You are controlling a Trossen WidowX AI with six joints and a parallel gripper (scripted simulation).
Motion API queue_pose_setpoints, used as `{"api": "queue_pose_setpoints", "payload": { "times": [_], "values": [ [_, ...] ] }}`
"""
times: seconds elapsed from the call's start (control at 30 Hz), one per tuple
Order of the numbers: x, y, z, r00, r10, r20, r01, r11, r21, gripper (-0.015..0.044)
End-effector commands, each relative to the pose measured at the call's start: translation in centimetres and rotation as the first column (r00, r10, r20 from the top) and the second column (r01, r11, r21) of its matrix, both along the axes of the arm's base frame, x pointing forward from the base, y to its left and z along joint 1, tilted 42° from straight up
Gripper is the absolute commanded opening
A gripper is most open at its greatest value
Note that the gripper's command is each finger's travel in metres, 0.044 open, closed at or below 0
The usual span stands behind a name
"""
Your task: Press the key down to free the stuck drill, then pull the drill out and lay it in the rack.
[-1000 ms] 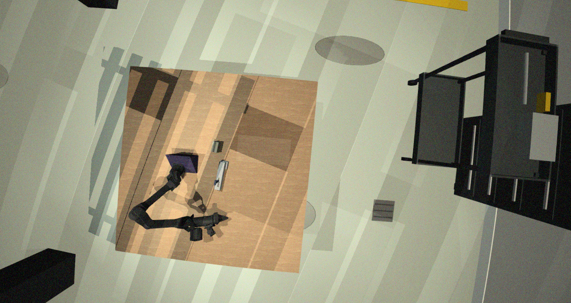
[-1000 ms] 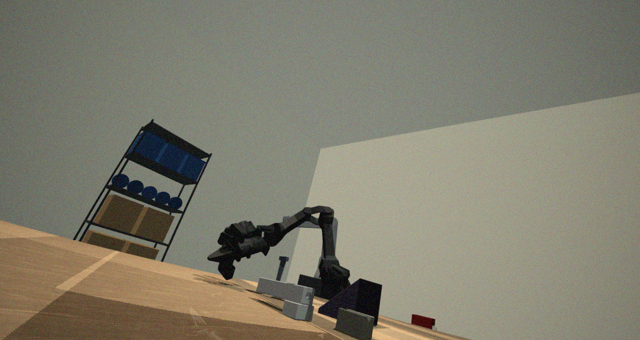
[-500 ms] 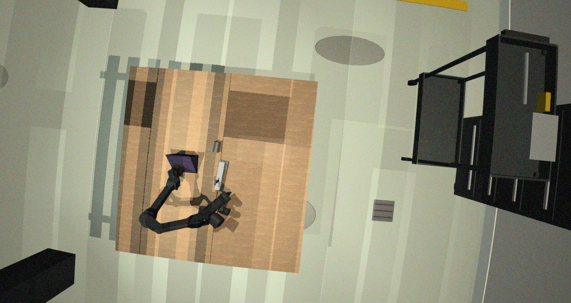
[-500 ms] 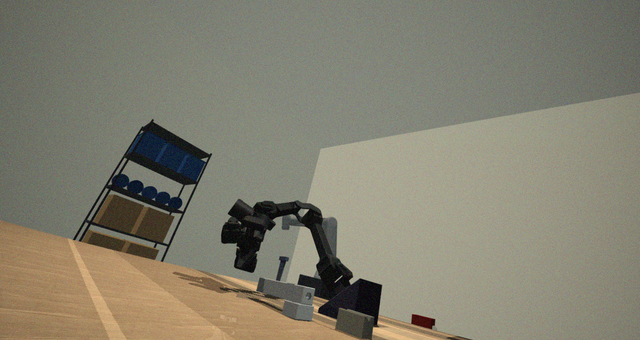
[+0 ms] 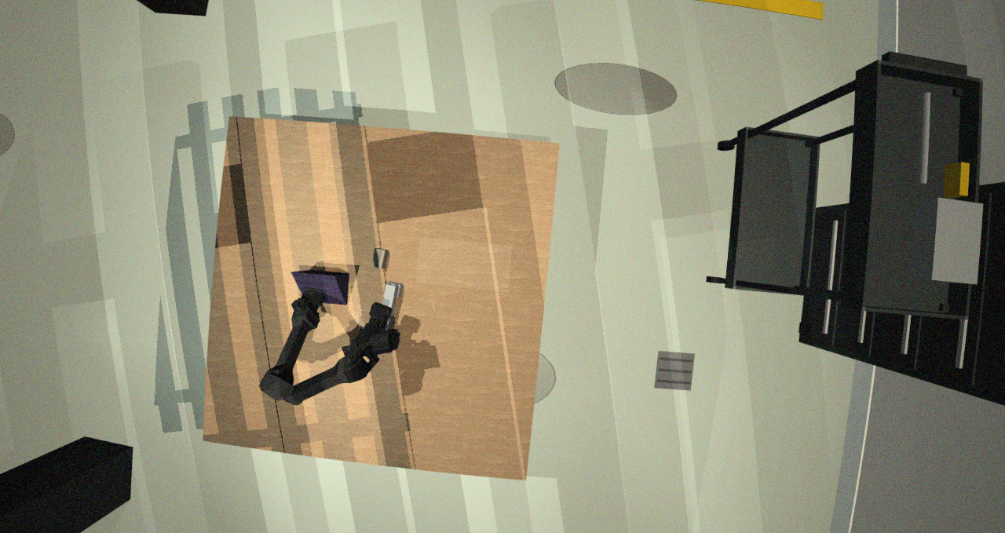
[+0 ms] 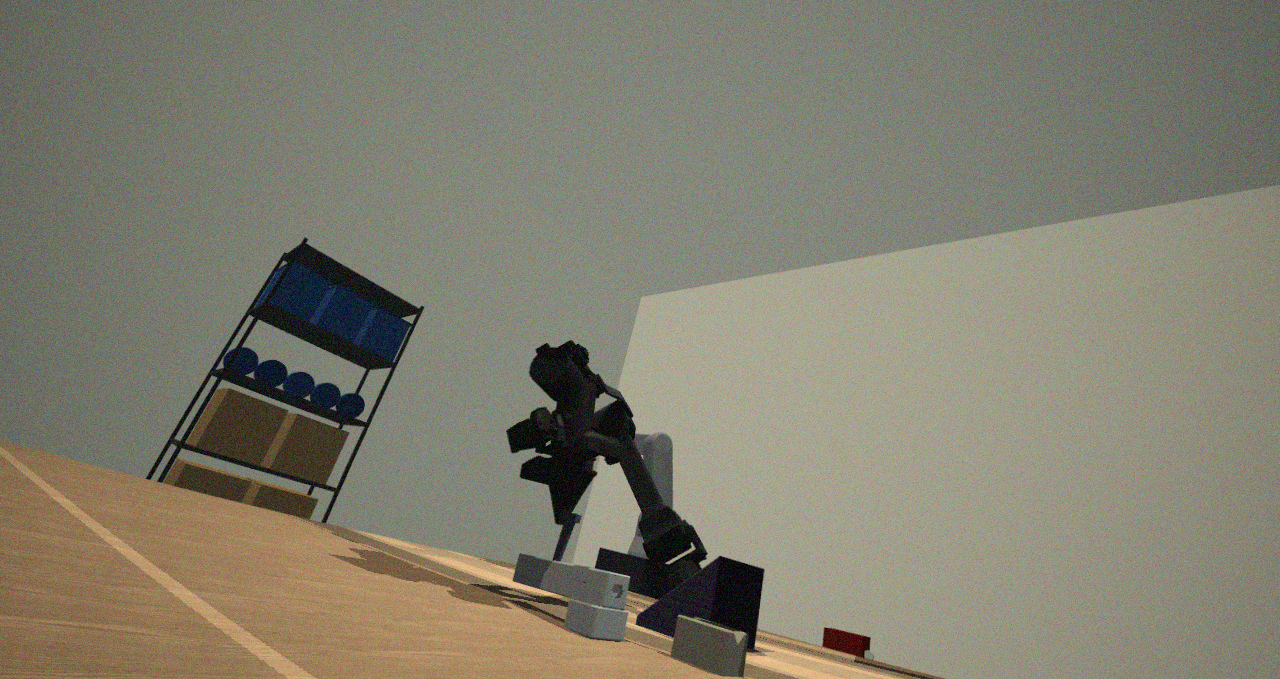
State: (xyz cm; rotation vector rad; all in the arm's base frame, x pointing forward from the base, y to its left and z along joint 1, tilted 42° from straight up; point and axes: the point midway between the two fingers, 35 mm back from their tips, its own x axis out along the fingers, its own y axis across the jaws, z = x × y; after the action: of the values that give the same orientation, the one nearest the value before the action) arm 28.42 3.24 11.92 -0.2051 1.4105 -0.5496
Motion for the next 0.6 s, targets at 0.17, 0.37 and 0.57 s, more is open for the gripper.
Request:
{"api": "queue_pose_setpoints", "payload": {
  "times": [0.17, 0.37, 0.57],
  "values": [
    [-1.47, 2.12, 1.81, 0.988, 0.114, -0.101, -0.134, 0.967, -0.217, 0.0000],
    [-1.62, 1.93, 1.41, 0.989, 0.112, -0.099, -0.130, 0.971, -0.203, 0.0000],
    [-2.14, 1.55, 1.01, 0.988, 0.114, -0.100, -0.133, 0.968, -0.214, 0.0000]
  ]
}}
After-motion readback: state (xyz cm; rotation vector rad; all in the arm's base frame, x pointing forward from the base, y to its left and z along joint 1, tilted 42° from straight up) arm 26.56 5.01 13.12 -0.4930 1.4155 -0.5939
